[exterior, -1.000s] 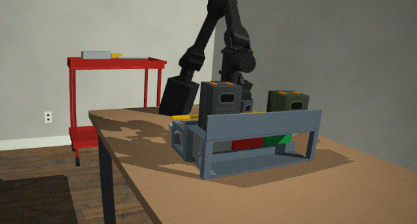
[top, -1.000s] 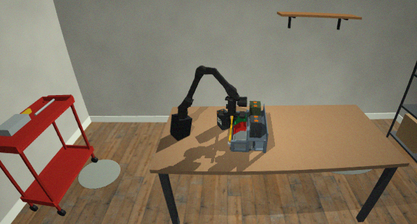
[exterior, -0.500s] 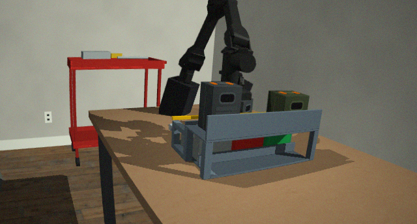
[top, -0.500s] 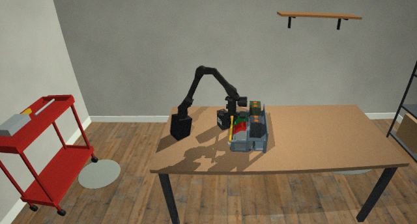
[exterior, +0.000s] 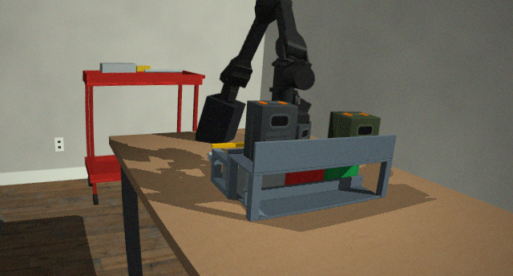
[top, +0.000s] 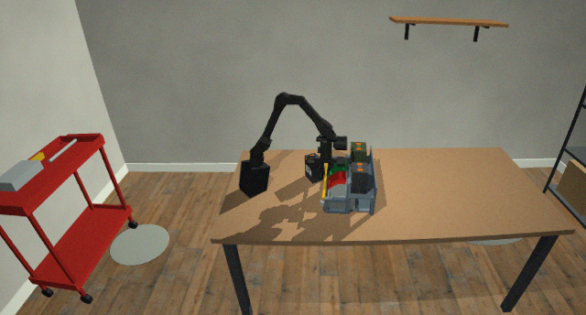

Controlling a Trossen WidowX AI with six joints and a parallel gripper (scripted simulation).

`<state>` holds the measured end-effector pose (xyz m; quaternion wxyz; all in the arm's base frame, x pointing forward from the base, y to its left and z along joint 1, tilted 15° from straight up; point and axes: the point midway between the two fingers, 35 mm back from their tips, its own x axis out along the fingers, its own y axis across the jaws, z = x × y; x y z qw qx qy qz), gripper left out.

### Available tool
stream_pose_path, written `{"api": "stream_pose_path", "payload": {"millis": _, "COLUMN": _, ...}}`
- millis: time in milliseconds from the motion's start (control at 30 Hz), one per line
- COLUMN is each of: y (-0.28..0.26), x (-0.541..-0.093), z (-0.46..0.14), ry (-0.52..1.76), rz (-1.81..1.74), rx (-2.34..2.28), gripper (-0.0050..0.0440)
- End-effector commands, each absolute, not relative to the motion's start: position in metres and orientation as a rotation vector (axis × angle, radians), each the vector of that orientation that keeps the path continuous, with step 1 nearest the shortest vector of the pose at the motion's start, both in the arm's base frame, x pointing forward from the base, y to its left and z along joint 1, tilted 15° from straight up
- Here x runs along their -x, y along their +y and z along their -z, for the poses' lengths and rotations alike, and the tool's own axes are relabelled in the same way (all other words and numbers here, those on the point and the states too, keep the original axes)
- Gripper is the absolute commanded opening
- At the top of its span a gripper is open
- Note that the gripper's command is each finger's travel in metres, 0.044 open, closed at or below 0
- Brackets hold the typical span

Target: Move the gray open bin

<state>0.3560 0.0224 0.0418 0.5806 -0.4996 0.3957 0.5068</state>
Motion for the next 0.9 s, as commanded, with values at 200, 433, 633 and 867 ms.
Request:
{"api": "stream_pose_path", "payload": {"millis": 200, "y": 0.023, "x": -0.360, "z": -0.049, "ry": 0.901, "rz": -1.163, "rx": 1.183, "gripper": 0.0000}}
{"api": "stream_pose_path", "payload": {"millis": 433, "y": 0.023, "x": -0.360, "z": -0.049, "ry": 0.901, "rz": -1.163, "rx": 1.183, "gripper": 0.0000}}
{"api": "stream_pose_path", "payload": {"millis": 633, "y": 0.018, "x": -0.355, "z": -0.070, "ry": 0.902, "rz": -1.164, "rx": 1.183, "gripper": 0.0000}}
{"api": "stream_pose_path", "payload": {"millis": 867, "y": 0.012, "x": -0.348, "z": -0.102, "ry": 0.901, "rz": -1.164, "rx": 1.183, "gripper": 0.0000}}
